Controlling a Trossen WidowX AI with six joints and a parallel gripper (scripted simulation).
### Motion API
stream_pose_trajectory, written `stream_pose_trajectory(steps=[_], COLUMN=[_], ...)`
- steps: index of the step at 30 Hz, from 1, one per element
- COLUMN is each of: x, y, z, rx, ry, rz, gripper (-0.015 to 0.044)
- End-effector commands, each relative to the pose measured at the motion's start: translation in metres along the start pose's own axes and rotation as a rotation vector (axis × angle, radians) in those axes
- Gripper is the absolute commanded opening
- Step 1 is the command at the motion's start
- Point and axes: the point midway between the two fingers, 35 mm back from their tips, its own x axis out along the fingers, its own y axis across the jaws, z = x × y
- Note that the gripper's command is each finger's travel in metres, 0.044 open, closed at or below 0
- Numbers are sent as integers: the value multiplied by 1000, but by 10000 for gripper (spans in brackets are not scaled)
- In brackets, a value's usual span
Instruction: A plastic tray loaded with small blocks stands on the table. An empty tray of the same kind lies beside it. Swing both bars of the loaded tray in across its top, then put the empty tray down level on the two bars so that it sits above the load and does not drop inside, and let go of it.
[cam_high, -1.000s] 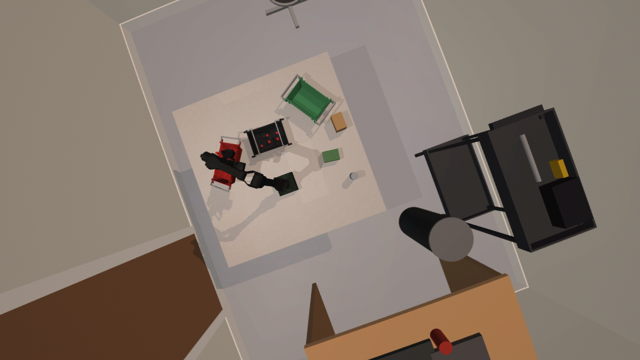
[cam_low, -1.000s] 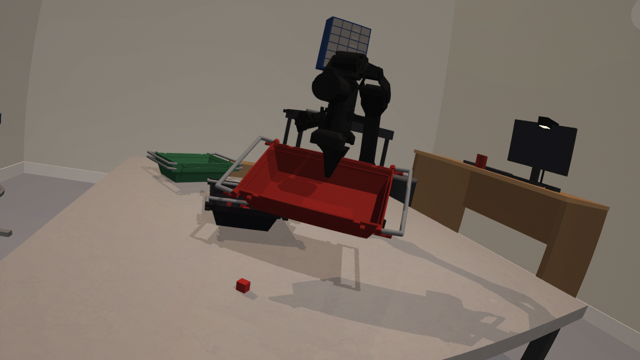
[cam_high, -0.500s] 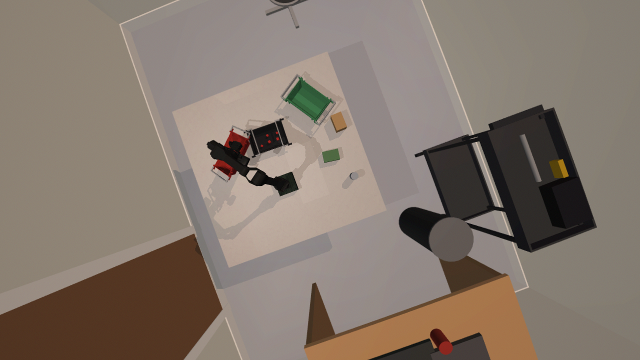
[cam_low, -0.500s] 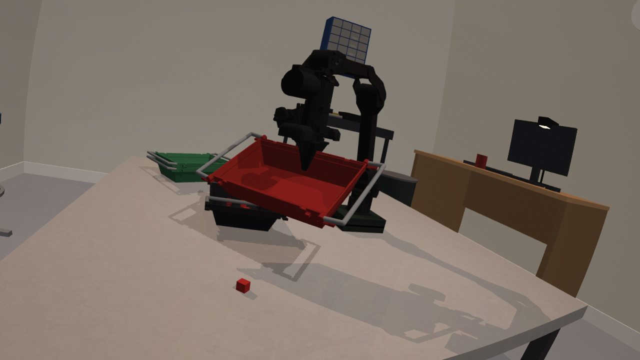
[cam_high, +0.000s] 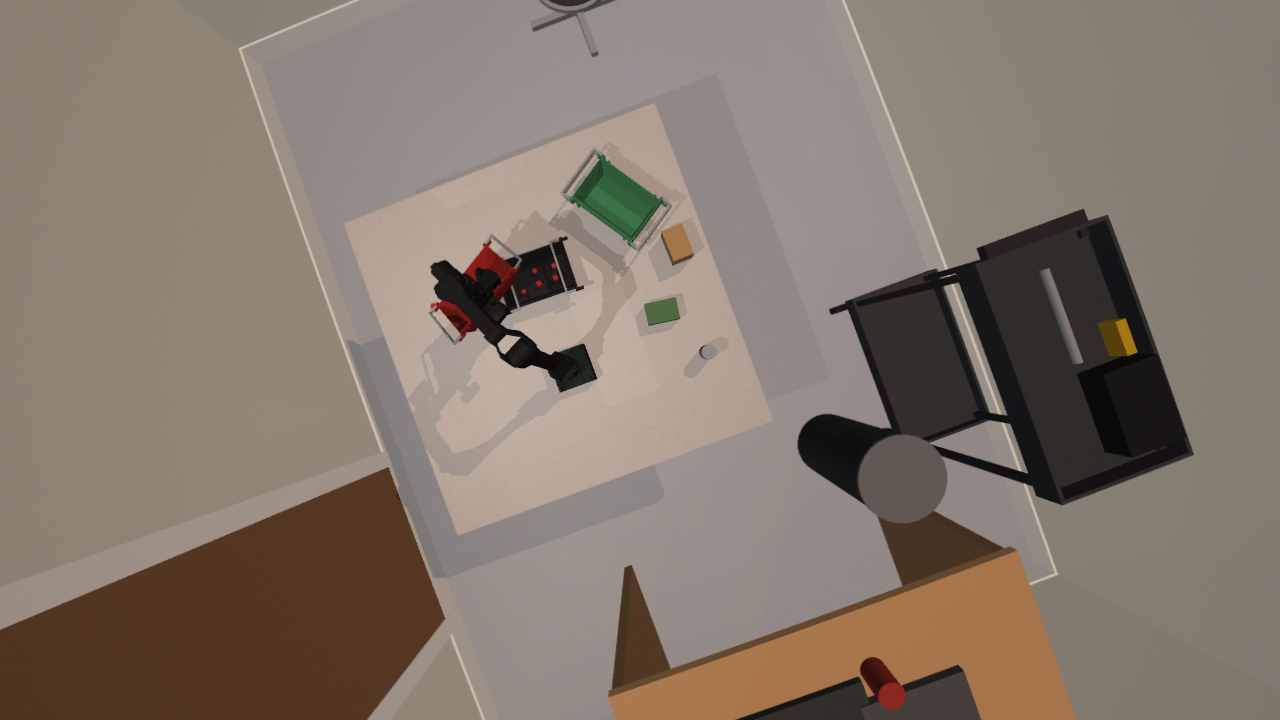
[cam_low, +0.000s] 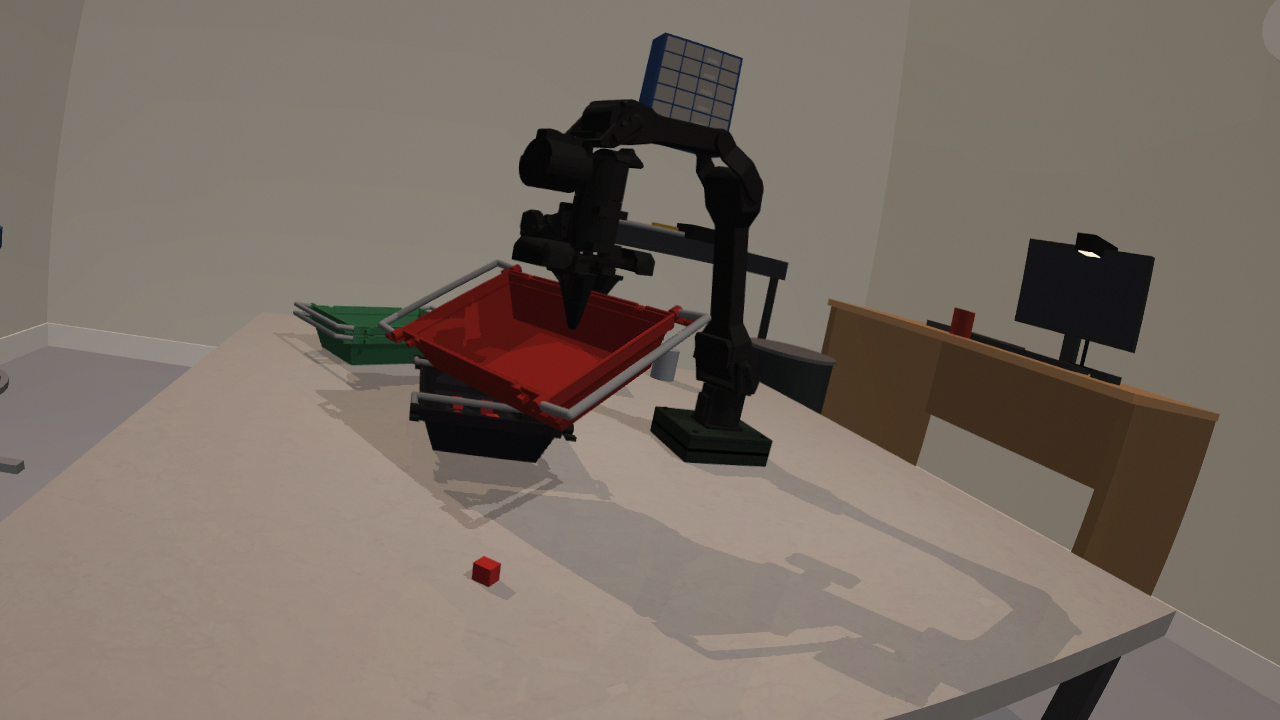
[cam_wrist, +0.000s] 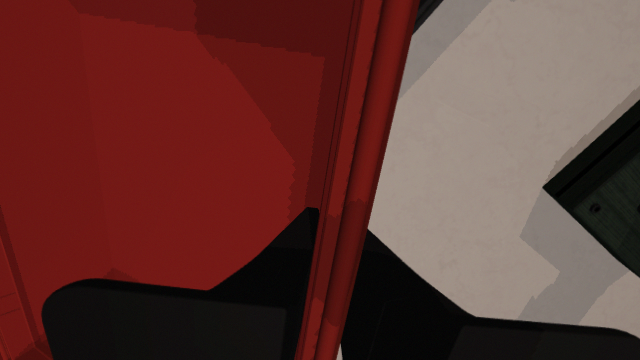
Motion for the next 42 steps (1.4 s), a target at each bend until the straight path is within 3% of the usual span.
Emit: stream_pose_trajectory(steps=[1, 33, 42], x=[-5, -5, -5], y=[-1, -42, -45], z=[13, 129, 134], rx=[58, 543, 566], ry=[-2, -8, -8], rz=[23, 22, 22], gripper=[0, 0, 0])
